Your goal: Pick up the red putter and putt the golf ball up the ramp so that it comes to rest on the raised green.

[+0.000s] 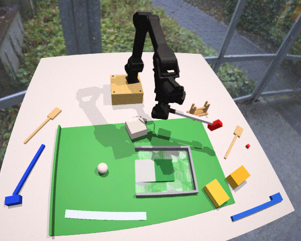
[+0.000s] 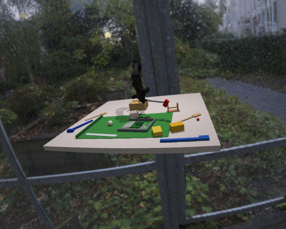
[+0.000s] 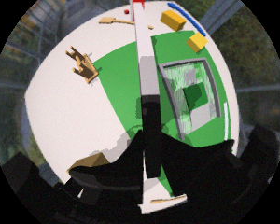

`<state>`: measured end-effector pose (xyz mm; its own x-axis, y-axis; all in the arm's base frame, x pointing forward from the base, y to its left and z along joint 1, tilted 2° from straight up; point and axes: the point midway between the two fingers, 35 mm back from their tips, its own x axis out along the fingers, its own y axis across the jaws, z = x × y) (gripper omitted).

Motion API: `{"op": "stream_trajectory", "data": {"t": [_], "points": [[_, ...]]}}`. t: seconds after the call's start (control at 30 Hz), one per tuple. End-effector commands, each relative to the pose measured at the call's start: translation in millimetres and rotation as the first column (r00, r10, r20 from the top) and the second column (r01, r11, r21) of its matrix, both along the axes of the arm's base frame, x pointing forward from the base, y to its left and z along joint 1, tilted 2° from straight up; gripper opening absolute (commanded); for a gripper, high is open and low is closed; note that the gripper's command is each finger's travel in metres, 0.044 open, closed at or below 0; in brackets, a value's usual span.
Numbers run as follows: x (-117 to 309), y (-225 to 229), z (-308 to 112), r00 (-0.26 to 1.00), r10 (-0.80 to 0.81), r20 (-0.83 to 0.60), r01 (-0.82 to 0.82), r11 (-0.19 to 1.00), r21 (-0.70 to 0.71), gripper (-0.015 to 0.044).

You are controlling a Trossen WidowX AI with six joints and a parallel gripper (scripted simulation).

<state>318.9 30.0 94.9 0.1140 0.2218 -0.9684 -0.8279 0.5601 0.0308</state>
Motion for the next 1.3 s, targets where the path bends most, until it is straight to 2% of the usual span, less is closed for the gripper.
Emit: {"op": "stream_trajectory", "data": {"t": [0.0,0.3,0.6,1.27], "points": [[4.8,-21.1,2.8,0.996,-0.090,-0.006,0.090,0.996,-0.007,0.0000],[5.7,-78.3,4.2,0.949,-0.313,-0.035,0.312,0.949,-0.038,0.0000],[-3.6,-135.2,5.5,0.852,-0.520,-0.061,0.516,0.853,-0.072,0.0000],[-59.3,-251.9,8.4,0.486,-0.868,-0.099,0.854,0.496,-0.157,0.0000]]}}
